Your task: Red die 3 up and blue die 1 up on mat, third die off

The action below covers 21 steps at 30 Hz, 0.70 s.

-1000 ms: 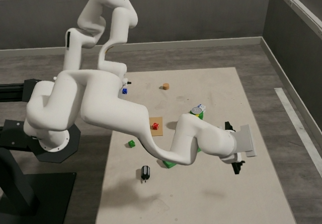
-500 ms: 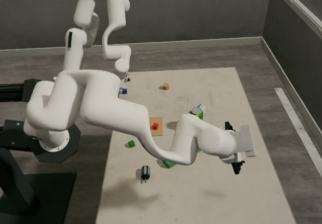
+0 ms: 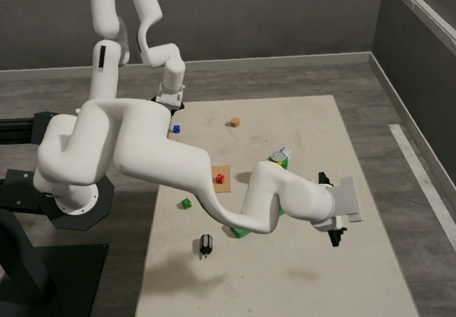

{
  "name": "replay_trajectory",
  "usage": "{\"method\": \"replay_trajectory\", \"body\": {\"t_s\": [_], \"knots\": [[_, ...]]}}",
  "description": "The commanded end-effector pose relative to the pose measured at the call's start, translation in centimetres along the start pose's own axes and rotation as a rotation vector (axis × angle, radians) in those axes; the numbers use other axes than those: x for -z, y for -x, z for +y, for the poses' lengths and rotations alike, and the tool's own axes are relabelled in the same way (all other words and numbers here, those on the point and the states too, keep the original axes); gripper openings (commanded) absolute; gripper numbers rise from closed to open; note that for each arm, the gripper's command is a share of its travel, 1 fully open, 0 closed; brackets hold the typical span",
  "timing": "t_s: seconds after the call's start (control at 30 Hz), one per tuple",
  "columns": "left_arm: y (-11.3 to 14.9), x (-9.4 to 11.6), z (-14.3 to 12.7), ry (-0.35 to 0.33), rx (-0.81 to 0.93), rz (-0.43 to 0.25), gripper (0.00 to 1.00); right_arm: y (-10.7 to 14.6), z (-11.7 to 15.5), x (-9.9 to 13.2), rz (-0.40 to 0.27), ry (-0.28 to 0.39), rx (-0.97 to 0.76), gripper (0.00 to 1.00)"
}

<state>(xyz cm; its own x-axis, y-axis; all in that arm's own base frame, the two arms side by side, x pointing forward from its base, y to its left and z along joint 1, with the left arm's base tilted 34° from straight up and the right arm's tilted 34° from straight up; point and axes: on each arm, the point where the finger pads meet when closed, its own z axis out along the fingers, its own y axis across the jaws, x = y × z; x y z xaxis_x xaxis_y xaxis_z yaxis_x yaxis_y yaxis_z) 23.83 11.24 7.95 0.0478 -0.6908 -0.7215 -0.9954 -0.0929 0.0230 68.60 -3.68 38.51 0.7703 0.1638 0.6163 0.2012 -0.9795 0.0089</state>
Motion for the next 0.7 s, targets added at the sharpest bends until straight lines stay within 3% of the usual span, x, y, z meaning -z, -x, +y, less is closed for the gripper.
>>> {"method": "replay_trajectory", "body": {"t_s": [0.0,0.1,0.23,0.53,0.57,0.67], "knots": [[0.6,0.7,-0.5,-0.078,-0.02,0.156,0.43,-0.2,-0.1,0.2,0.005,0.001,0.002,1.0],[1.0,1.1,-0.8,-0.121,-0.023,0.193,0.43,-0.2,-0.1,0.2,0.005,0.001,0.002,1.0],[2.1,2.0,-1.6,-0.228,-0.026,0.247,0.43,-0.2,-0.1,0.2,0.005,0.001,0.002,1.0],[3.1,2.7,-2.2,-0.31,-0.028,0.264,0.43,-0.2,-0.1,0.2,0.005,0.001,0.002,1.0],[3.1,2.7,-2.2,-0.31,-0.028,0.264,1.0,-0.2,-0.1,0.2,0.005,0.001,0.002,1.0],[3.1,2.7,-2.2,-0.31,-0.028,0.264,1.0,-0.2,-0.1,0.2,0.005,0.001,0.002,1.0]]}}
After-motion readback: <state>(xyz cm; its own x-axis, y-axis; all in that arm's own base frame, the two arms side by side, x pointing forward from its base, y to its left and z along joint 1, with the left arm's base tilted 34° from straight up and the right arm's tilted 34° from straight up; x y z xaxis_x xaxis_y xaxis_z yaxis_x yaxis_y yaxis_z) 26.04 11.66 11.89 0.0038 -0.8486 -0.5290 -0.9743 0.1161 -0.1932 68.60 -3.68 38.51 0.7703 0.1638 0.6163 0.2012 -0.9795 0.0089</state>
